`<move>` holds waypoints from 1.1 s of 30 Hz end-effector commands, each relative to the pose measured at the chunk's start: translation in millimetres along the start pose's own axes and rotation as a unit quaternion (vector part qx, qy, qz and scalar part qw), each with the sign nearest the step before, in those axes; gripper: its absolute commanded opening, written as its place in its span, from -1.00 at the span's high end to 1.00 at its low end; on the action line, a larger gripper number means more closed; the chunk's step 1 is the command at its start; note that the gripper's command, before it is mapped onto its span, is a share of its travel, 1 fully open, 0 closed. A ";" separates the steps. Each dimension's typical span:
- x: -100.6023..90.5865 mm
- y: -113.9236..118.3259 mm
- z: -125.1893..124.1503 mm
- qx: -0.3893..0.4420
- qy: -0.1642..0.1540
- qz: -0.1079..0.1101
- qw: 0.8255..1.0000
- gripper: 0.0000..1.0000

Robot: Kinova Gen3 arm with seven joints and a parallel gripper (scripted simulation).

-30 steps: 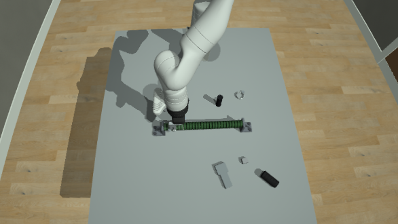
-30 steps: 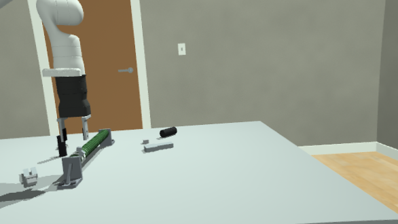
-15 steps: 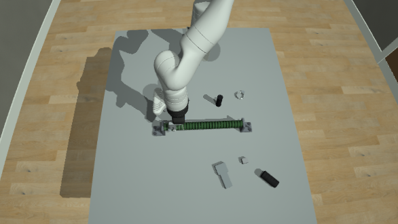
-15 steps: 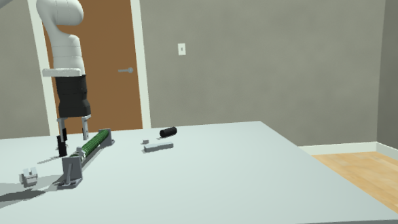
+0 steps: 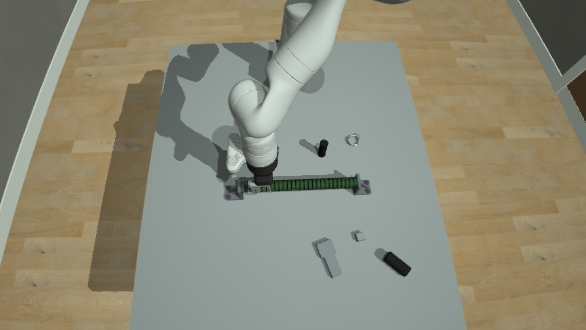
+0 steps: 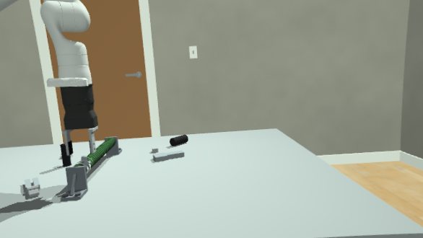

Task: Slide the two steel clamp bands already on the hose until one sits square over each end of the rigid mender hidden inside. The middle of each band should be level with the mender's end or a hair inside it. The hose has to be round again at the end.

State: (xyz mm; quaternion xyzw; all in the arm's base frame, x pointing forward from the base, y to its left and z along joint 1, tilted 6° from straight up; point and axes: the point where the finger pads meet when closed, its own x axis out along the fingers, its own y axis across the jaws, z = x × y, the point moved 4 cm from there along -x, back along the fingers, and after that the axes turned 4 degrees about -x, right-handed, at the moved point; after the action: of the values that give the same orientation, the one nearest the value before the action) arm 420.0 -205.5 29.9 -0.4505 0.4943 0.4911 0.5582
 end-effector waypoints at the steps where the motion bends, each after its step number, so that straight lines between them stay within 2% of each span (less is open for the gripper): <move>1: 0.1 0.2 -1.0 0.001 0.001 0.000 1.000 -1.00; 9: 0.7 0.2 -1.0 0.001 0.001 0.000 1.000 -1.00; 15: 10.1 0.2 -1.0 0.001 0.001 0.000 1.000 -1.00; 24: 45.6 0.3 -1.1 0.001 0.001 0.000 1.000 -1.00; 33: 47.3 0.3 -1.1 0.001 0.001 0.000 1.000 -1.00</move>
State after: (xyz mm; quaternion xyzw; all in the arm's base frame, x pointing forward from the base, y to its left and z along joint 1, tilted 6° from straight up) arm 421.0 -200.9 -17.3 -0.4503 0.4947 0.4911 0.5580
